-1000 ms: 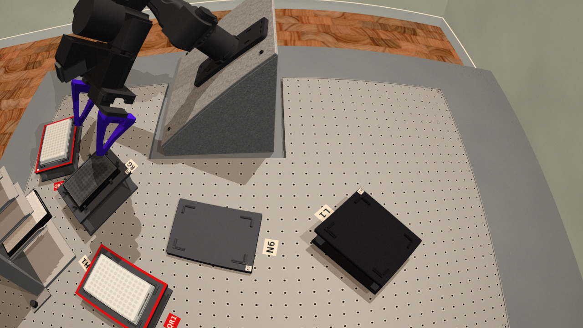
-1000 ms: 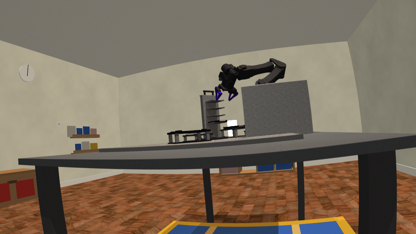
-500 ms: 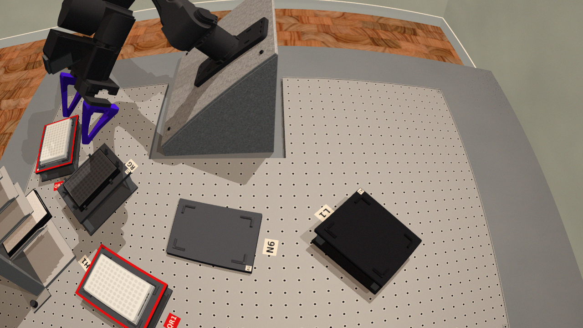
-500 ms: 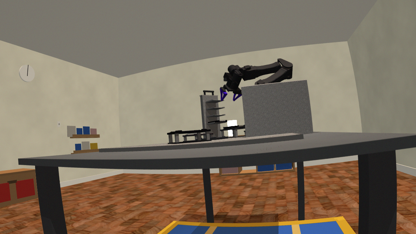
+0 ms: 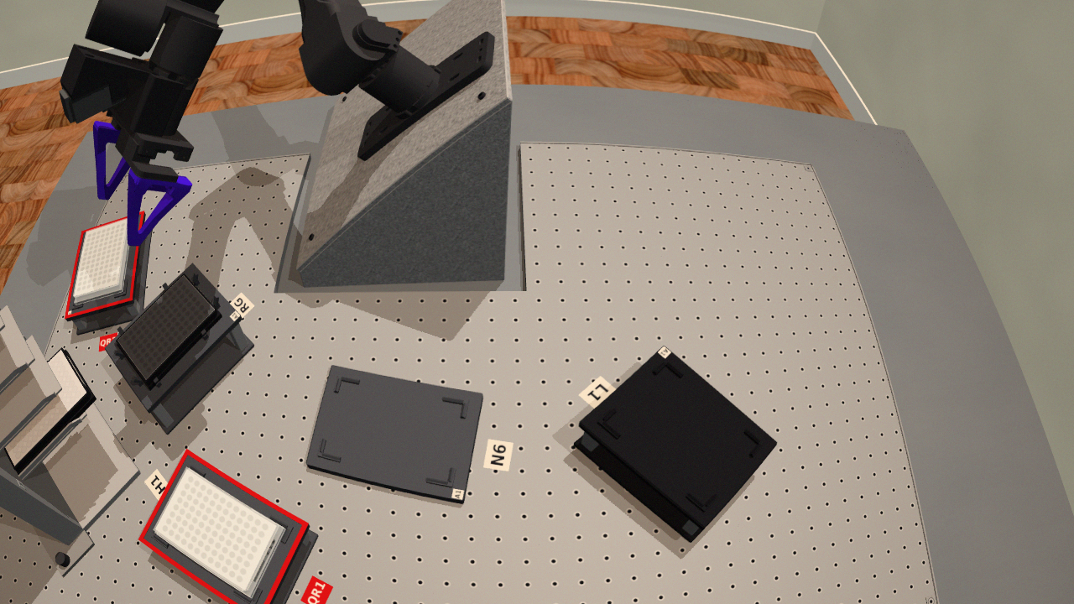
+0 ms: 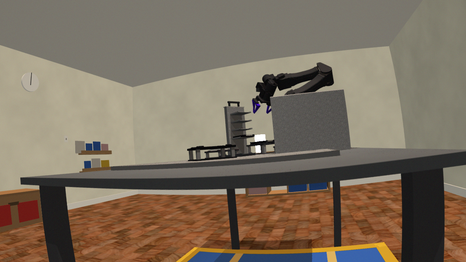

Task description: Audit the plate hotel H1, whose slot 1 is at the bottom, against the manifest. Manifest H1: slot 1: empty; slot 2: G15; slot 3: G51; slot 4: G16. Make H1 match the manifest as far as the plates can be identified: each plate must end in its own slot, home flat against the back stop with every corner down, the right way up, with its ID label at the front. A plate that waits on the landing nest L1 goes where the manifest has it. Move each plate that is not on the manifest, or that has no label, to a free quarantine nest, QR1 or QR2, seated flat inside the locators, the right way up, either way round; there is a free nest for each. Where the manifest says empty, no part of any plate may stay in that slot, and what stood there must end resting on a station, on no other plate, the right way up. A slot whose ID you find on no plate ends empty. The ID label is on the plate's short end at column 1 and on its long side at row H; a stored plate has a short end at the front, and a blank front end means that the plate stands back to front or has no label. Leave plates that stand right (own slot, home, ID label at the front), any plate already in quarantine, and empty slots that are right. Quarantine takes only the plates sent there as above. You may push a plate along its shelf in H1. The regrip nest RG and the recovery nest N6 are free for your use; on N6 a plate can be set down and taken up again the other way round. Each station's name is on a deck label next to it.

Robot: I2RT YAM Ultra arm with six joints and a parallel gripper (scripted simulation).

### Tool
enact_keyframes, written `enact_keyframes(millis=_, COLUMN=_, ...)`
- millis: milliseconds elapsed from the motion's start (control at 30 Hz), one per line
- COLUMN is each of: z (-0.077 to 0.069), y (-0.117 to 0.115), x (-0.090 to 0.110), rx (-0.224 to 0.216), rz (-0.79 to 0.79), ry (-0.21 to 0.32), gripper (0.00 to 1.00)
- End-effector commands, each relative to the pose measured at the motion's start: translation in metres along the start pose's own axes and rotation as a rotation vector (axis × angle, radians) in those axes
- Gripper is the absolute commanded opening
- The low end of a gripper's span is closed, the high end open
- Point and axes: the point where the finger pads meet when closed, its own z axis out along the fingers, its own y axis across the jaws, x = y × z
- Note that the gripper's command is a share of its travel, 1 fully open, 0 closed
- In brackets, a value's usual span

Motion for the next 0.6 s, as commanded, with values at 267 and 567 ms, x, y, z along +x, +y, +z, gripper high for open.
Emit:
enact_keyframes(millis=267, z=0.024, y=0.002, x=0.022, rx=-0.037, rz=-0.029, ry=-0.007, gripper=1.00)
enact_keyframes(millis=567, z=0.040, y=-0.001, x=0.038, rx=-0.036, rz=-0.030, ry=-0.008, gripper=1.00)
